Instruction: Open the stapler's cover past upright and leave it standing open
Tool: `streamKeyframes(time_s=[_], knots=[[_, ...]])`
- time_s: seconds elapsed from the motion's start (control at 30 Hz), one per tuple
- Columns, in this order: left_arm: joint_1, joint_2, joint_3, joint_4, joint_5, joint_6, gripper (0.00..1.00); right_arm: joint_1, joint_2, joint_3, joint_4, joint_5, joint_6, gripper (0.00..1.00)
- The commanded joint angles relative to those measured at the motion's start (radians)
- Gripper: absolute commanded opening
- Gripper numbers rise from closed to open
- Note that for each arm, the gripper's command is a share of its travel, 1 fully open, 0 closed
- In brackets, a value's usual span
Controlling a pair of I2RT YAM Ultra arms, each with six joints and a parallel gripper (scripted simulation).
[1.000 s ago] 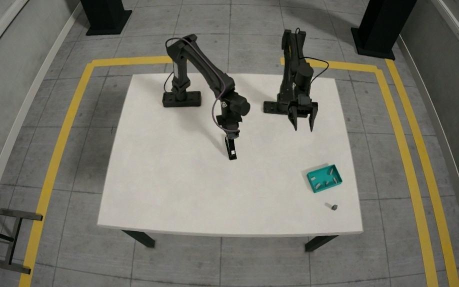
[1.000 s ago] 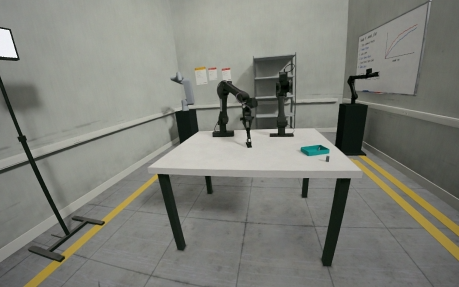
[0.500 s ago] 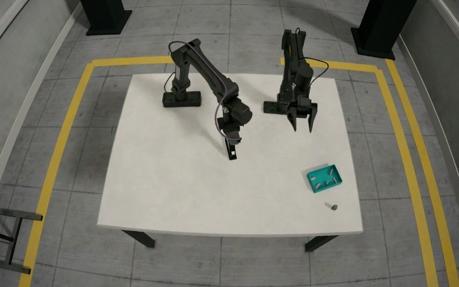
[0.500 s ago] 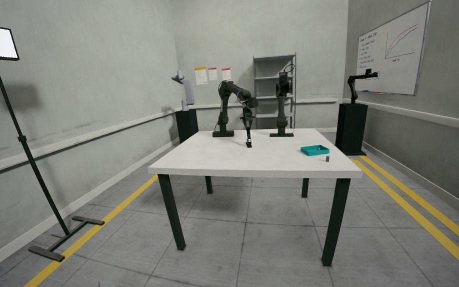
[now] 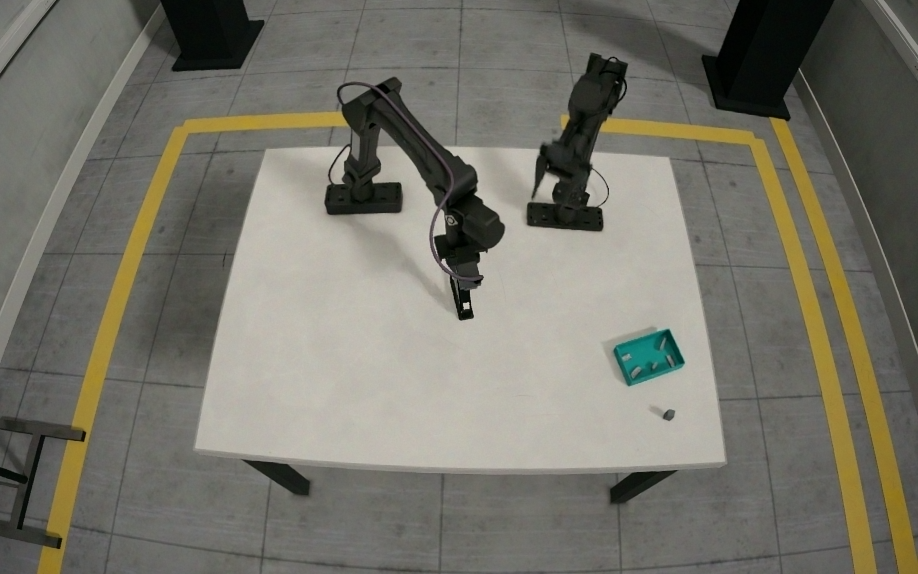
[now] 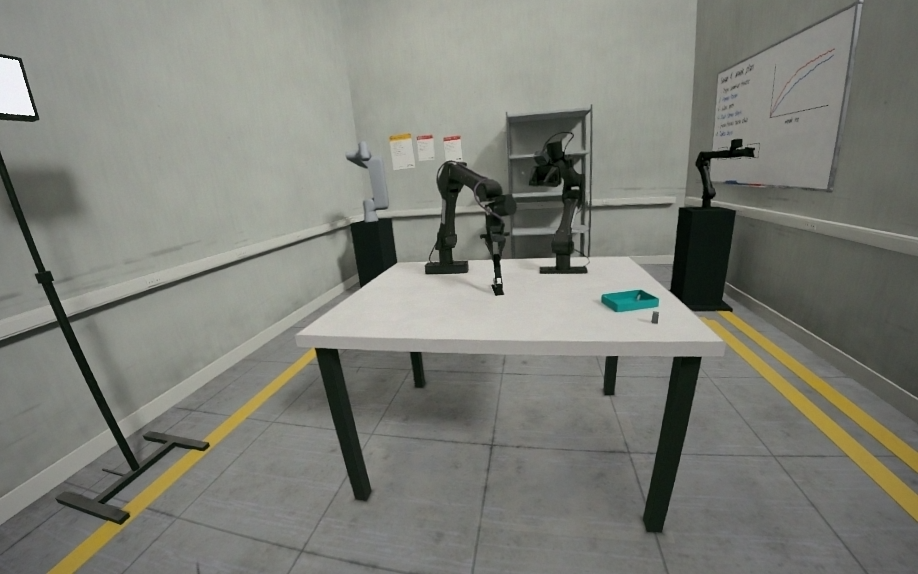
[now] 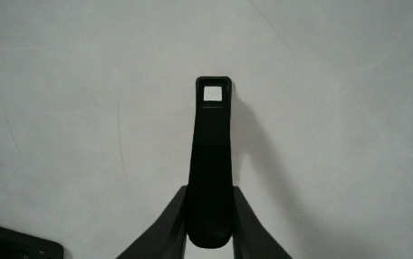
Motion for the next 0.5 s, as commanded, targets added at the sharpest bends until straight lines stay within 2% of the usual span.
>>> streamKeyframes(time_s=[0.0, 0.03, 0.27, 0.37, 0.47], knots=[[-0.021, -0.045, 0.046, -0.185, 0.027, -0.013, 0.55, -0.005, -0.007, 0.018, -0.012, -0.006, -0.002, 0.17], [-0.071, -0.069, 0.086, -0.29, 0.027, -0.017, 0.55, -0.005, -0.007, 0.018, -0.012, -0.006, -0.002, 0.17], [-0.103, -0.184, 0.186, -0.631, 0.072, -0.01, 0.55, -0.005, -0.007, 0.018, -0.012, -0.006, -0.002, 0.17], [-0.103, -0.217, 0.217, -0.723, 0.063, -0.004, 0.55, -0.005, -0.007, 0.018, -0.012, -0.006, -0.002, 0.17], [-0.157, -0.245, 0.238, -0.774, 0.017, -0.028, 0.55, -0.005, -0.007, 0.018, -0.012, -0.006, -0.002, 0.17]])
